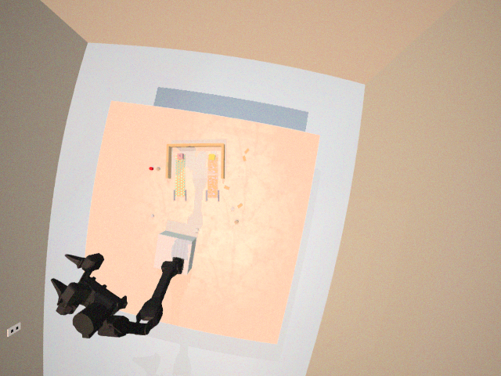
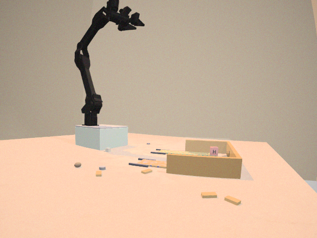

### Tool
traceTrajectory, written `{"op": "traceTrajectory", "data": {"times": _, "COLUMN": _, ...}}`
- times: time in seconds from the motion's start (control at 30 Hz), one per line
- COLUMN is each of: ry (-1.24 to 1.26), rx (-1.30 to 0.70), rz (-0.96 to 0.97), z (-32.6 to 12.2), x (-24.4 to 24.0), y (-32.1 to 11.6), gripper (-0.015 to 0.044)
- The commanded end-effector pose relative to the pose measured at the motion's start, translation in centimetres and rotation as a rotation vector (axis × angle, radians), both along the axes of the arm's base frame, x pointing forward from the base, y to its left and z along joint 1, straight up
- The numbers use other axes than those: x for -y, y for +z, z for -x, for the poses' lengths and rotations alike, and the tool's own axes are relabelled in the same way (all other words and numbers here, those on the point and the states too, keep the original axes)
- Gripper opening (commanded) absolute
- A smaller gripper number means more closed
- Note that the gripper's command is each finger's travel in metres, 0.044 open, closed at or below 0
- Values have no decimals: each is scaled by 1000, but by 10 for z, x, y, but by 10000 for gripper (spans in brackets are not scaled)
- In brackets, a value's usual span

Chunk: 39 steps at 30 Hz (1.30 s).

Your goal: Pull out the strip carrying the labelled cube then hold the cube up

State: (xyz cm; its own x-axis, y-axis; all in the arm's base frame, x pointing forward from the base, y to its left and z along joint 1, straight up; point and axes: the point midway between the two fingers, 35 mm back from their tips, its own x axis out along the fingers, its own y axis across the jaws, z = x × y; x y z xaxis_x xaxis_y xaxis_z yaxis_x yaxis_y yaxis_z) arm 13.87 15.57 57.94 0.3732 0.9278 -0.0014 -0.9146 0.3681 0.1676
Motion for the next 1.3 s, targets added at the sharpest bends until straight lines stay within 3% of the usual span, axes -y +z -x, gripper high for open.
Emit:
{"op": "traceTrajectory", "data": {"times": 0.0, "ry": -6, "rx": -2, "rz": 1, "z": -2, "x": 0, "y": -1, "gripper": 400}}
{"op": "traceTrajectory", "data": {"times": 0.27, "ry": -273, "rx": -91, "rz": 55, "z": -104, "x": 15, "y": -71, "gripper": 400}}
{"op": "traceTrajectory", "data": {"times": 0.63, "ry": -661, "rx": -229, "rz": 194, "z": -200, "x": 68, "y": -224, "gripper": 400}}
{"op": "traceTrajectory", "data": {"times": 0.87, "ry": -893, "rx": -321, "rz": 320, "z": -213, "x": 113, "y": -336, "gripper": 400}}
{"op": "traceTrajectory", "data": {"times": 1.1, "ry": -1104, "rx": -414, "rz": 470, "z": -187, "x": 159, "y": -443, "gripper": 400}}
{"op": "traceTrajectory", "data": {"times": 1.27, "ry": -1123, "rx": -423, "rz": 485, "z": -183, "x": 163, "y": -453, "gripper": 400}}
